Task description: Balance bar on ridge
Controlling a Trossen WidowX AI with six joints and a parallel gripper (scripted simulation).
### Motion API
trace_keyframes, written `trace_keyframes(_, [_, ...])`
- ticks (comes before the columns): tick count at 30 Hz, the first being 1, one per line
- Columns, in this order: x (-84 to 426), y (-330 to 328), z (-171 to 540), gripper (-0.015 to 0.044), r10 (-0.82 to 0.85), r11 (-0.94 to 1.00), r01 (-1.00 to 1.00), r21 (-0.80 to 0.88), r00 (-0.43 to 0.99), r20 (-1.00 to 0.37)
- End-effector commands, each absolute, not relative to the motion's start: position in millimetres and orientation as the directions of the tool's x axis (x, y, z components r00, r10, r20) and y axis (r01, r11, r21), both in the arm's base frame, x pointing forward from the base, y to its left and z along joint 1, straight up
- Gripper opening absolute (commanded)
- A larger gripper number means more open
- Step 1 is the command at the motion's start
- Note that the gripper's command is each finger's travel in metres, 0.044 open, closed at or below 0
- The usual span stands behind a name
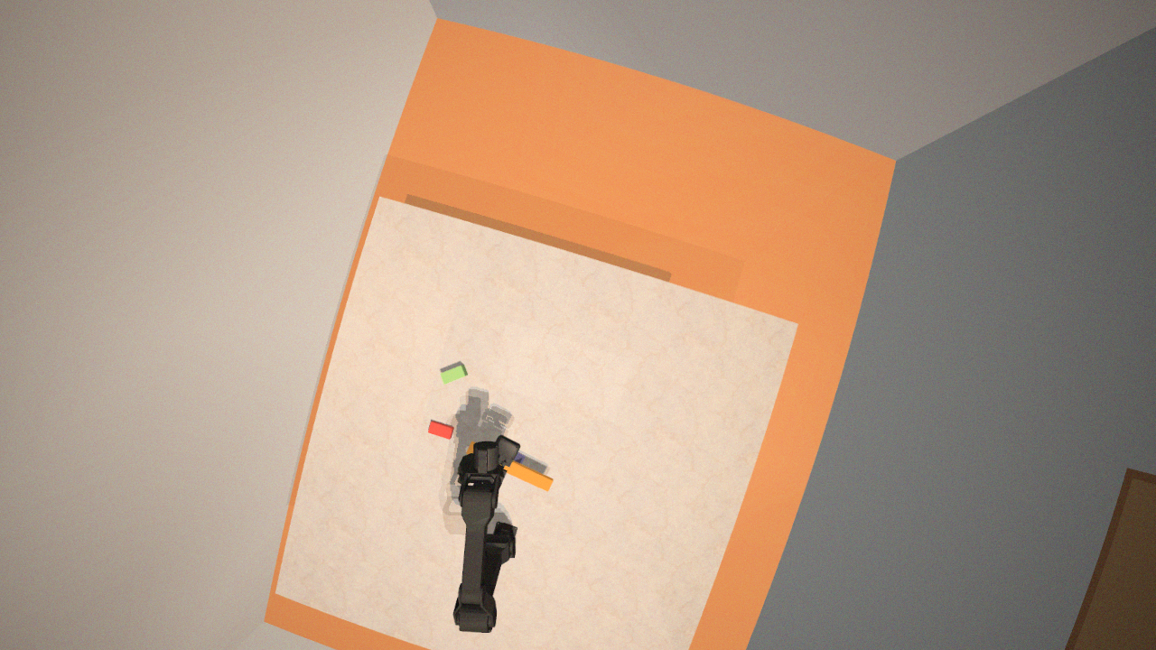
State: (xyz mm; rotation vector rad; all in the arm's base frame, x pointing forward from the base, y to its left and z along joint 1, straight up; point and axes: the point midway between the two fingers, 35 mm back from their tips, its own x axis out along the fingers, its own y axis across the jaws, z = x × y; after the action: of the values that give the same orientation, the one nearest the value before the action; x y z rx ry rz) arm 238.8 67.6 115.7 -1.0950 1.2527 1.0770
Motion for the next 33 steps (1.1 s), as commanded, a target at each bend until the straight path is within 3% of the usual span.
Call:
trace_keyframes(1, [238.5,67.2,114.4,0.0,0.007,0.157,-0.987,-0.024,0.026,-1.0])
trace_keyframes(33, [238.3,67.2,111.7,0.0,0.007,0.157,-0.987,-0.024,0.026,-1.0])
